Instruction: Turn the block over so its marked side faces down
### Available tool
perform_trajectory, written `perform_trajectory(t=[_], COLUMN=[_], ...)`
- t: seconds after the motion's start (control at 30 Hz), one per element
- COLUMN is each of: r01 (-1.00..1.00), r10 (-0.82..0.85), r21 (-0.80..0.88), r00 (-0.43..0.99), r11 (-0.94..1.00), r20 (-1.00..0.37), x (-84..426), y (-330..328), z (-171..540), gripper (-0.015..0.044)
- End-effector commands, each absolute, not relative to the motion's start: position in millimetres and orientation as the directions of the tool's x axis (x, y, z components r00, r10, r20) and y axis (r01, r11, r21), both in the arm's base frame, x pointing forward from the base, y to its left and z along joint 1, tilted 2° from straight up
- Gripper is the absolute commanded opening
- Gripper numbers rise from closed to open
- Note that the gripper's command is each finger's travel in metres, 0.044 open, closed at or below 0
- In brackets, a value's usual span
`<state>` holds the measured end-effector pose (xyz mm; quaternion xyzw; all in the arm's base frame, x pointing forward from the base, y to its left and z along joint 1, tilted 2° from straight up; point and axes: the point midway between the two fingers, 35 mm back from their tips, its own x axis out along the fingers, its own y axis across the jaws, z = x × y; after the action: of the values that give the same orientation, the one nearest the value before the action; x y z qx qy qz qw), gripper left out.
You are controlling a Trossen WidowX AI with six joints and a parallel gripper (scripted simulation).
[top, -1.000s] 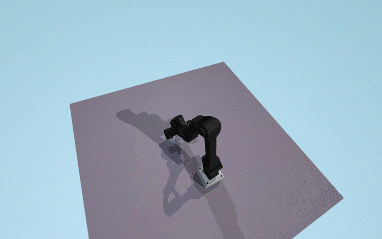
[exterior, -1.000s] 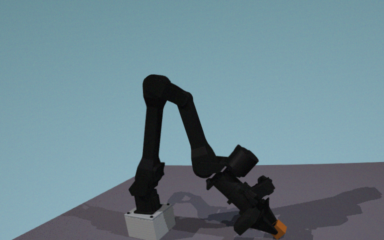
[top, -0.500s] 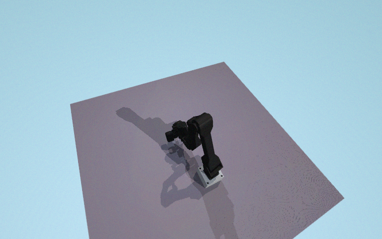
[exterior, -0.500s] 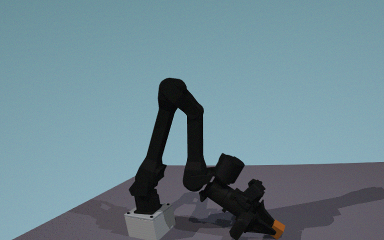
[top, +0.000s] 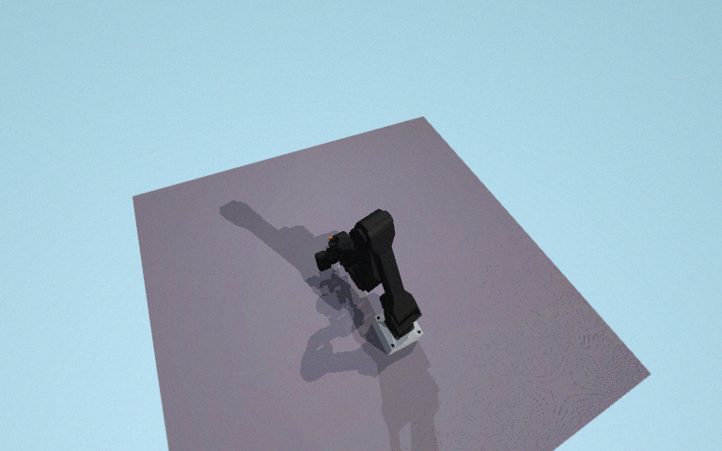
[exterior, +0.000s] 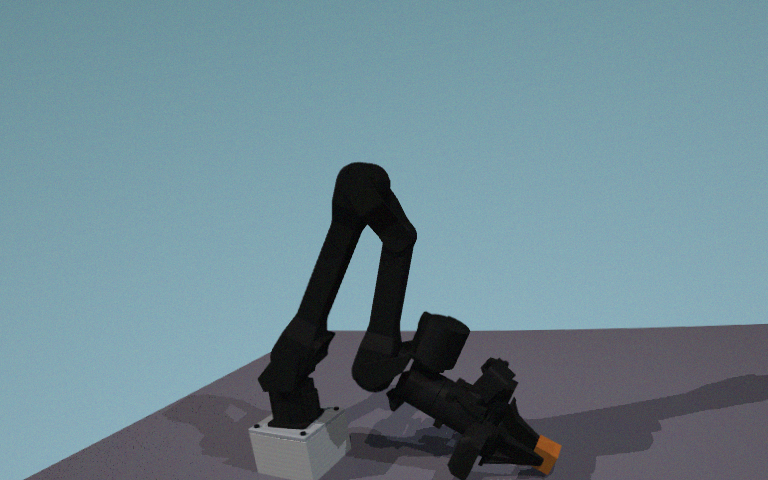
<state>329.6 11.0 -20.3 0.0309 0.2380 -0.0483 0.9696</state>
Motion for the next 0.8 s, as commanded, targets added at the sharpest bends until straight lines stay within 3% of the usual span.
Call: perform_trajectory(t=[0.0,0.23,0.77], r01=[0.111,0.111,0.111], r10=[-0.085,-0.085,-0.085], r21=[0.030,0.030,0.030], r00=[0.883,0.883,0.883], r11=[0.993,0.993,0.993], r20=[-0.462,-0.462,-0.462], x=[329.4,329.4,329.4], y=[10.1,10.1,10.1], z=[-20.0,-20.0,-20.0], gripper=[0.0000,0.0000,0.0420])
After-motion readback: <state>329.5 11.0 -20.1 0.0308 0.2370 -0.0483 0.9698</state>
